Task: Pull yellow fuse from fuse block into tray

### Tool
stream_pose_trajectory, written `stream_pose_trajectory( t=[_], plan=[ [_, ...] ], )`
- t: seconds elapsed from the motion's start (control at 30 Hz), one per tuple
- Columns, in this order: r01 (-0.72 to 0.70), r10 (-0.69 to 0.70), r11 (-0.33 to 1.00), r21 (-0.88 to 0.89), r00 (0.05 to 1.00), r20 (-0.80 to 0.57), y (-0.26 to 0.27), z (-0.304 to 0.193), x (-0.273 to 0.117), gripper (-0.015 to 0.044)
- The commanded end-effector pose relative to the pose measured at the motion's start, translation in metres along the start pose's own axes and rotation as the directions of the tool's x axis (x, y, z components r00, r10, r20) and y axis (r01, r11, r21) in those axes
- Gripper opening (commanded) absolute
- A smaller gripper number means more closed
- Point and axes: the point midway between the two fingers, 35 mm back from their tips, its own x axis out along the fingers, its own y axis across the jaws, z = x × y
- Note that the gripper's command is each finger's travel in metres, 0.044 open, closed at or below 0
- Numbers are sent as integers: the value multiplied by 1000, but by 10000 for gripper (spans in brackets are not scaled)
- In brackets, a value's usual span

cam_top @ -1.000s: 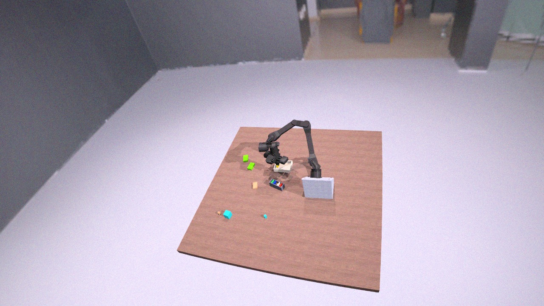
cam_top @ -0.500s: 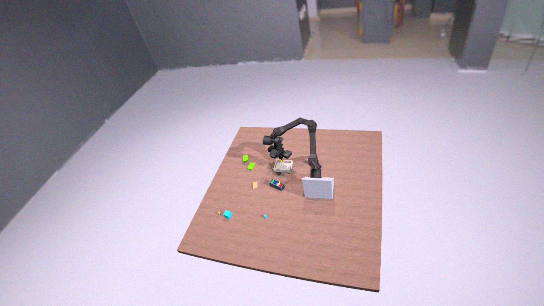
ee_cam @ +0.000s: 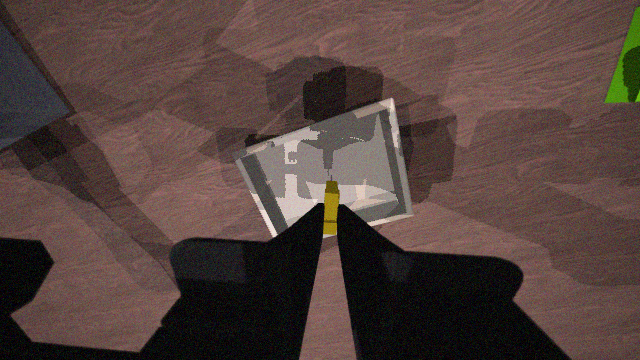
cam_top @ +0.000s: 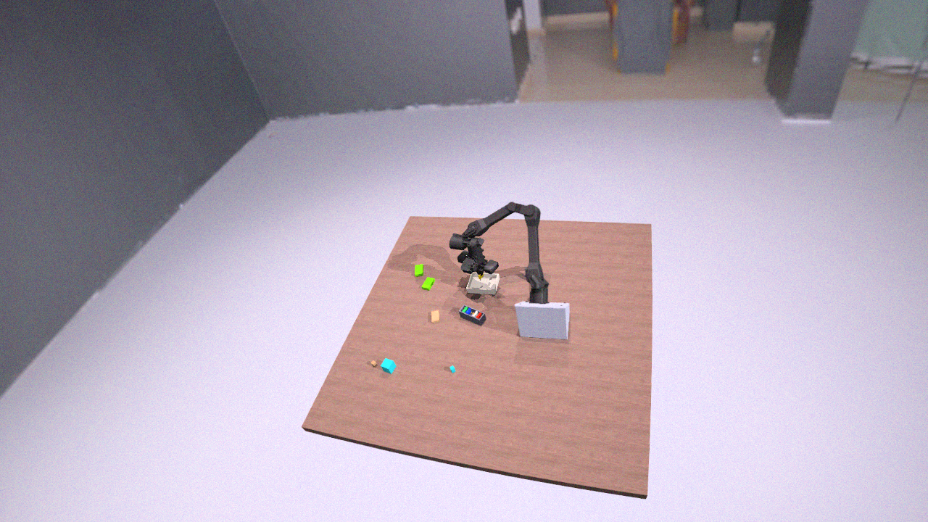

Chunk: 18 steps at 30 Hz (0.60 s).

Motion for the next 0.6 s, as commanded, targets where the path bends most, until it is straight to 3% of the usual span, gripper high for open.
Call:
stream_pose_trajectory(
  t=[0.0,0.27,0.57],
  plan=[
    [-7,7,1000,-6,1000,0,2,0,8,0],
    [-6,6,1000,-6,1000,-1,3,0,15,0],
    [-1,1,1000,0,1000,-3,1,-1,12,236]
  ],
)
